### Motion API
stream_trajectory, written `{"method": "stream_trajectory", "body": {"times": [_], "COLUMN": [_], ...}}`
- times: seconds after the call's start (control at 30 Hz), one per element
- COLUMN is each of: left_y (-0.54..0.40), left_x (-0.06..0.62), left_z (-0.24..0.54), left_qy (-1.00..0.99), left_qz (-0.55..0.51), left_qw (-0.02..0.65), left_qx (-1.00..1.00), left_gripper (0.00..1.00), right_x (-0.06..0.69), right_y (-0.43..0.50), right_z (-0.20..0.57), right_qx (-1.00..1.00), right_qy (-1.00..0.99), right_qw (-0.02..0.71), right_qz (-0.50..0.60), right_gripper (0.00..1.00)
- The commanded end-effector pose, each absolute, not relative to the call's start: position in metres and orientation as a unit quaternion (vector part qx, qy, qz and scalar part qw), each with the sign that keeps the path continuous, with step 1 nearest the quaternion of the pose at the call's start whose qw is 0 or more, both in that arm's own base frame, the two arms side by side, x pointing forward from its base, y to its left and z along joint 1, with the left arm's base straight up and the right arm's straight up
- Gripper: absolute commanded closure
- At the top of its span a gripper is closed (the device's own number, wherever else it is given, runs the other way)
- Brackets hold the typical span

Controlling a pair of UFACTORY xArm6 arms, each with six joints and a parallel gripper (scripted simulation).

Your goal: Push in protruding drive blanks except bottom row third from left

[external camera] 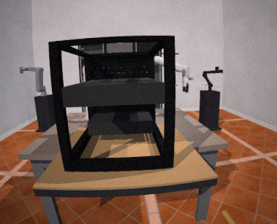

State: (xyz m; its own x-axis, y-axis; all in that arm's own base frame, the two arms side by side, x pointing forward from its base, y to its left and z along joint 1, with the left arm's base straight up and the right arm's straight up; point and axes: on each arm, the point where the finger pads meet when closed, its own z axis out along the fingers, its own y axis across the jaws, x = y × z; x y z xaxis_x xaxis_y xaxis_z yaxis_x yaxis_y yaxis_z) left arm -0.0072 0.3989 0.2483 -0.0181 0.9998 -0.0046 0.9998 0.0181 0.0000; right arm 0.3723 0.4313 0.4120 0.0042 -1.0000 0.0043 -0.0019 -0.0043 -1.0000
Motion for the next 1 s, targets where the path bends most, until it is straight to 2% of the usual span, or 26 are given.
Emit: {"method": "stream_trajectory", "body": {"times": [0.0,0.97], "left_y": [0.3999,0.3999], "left_x": [-0.0072,-0.0072], "left_z": [0.2500,0.2500], "left_qy": [0.713,0.713], "left_qz": [0.000,0.000], "left_qw": [0.000,0.000], "left_qx": [0.701,0.701], "left_gripper": [0.00,0.00], "right_x": [0.3564,0.3480], "right_y": [0.4310,0.4310], "right_z": [0.4143,0.4143], "right_qx": [-0.501,-0.501], "right_qy": [0.499,0.499], "right_qw": [0.501,0.501], "right_qz": [-0.499,-0.499], "right_gripper": [1.00,1.00]}}
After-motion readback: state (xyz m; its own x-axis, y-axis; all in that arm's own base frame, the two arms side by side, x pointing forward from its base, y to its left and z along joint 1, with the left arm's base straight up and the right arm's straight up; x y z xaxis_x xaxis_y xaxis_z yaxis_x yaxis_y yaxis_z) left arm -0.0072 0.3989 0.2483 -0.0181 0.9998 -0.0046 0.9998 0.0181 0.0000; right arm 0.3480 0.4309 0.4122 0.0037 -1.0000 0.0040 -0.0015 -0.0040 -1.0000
